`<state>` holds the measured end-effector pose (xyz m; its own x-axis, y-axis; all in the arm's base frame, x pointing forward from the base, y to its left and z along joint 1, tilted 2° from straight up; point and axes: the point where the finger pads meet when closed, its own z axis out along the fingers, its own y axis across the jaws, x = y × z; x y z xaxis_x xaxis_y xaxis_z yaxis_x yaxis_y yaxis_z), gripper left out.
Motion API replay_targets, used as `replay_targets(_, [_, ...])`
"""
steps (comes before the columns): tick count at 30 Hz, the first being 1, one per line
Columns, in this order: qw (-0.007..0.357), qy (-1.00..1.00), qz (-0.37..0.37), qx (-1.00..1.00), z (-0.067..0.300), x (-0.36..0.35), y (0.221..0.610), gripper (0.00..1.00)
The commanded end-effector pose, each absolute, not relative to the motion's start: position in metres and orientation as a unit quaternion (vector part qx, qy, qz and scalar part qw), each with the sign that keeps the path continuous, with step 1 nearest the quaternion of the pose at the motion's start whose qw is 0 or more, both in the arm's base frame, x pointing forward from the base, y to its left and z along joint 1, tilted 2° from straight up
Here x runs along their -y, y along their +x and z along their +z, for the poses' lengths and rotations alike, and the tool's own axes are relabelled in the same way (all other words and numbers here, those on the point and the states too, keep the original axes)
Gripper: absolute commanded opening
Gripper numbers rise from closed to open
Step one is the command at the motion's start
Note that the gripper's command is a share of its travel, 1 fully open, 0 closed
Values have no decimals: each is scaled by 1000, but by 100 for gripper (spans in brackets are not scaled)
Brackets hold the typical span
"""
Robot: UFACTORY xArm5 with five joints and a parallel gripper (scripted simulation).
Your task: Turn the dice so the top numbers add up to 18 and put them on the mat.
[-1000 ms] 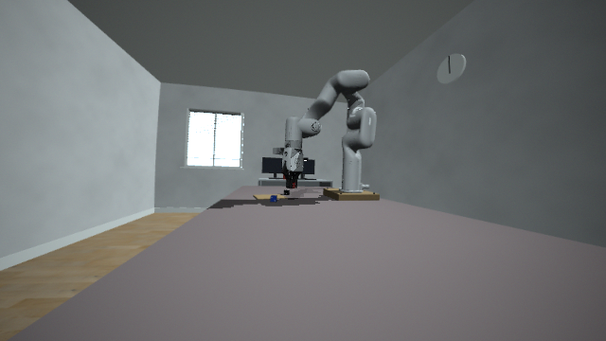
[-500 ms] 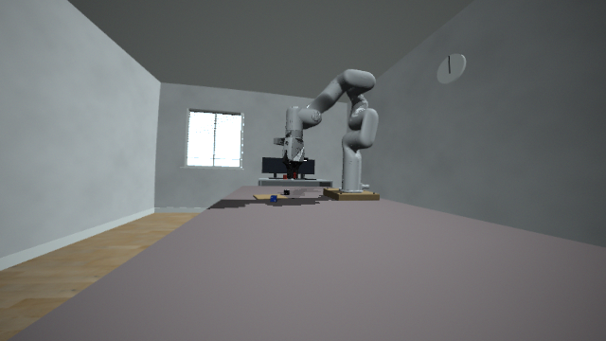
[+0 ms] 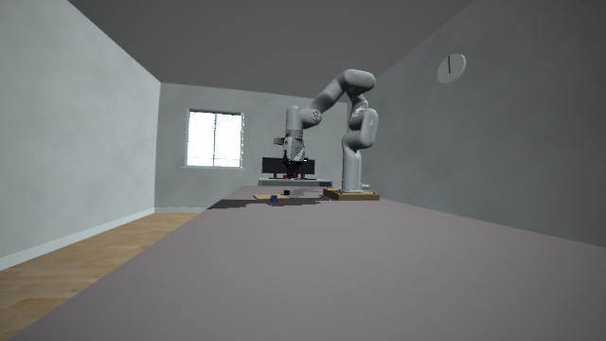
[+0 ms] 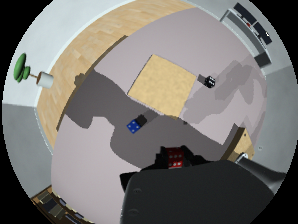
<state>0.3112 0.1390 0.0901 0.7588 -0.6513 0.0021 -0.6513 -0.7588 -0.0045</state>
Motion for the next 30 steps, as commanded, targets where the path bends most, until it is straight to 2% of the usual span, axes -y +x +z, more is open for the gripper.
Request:
replay_targets(1, [3, -926, -3, -377, 91, -138, 313, 21])
replay_targets(30, [3, -725, -1, -688, 92, -126, 323, 21])
